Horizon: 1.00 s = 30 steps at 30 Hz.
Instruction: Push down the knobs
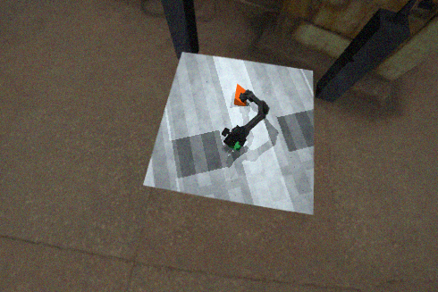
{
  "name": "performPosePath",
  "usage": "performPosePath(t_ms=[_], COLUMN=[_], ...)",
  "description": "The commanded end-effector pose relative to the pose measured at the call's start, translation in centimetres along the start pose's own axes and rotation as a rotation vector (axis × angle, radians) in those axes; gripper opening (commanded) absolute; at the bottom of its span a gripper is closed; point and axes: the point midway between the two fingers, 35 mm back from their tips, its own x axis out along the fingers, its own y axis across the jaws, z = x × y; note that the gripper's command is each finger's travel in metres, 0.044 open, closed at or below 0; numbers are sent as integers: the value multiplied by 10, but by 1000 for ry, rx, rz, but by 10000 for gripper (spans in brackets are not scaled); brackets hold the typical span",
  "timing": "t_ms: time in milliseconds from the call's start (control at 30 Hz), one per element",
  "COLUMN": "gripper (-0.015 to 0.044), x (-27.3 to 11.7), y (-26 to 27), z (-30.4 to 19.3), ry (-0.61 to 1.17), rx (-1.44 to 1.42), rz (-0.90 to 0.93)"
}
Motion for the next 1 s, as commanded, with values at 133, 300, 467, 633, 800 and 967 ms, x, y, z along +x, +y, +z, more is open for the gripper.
performPosePath(t_ms=[133, 300, 467, 633, 800, 967], gripper=[0, 0, 0, 0, 0, 79], x=[8, 7, 1, -7, -14, -12], y=[2, 2, 2, 2, 2, 2], z=[0, 0, 1, 1, 1, 0], ry=[9, 9, 9, 9, 9, 9], rx=[-7, -7, -7, -7, -7, -2], rz=[1, 1, 0, 0, 0, 6])
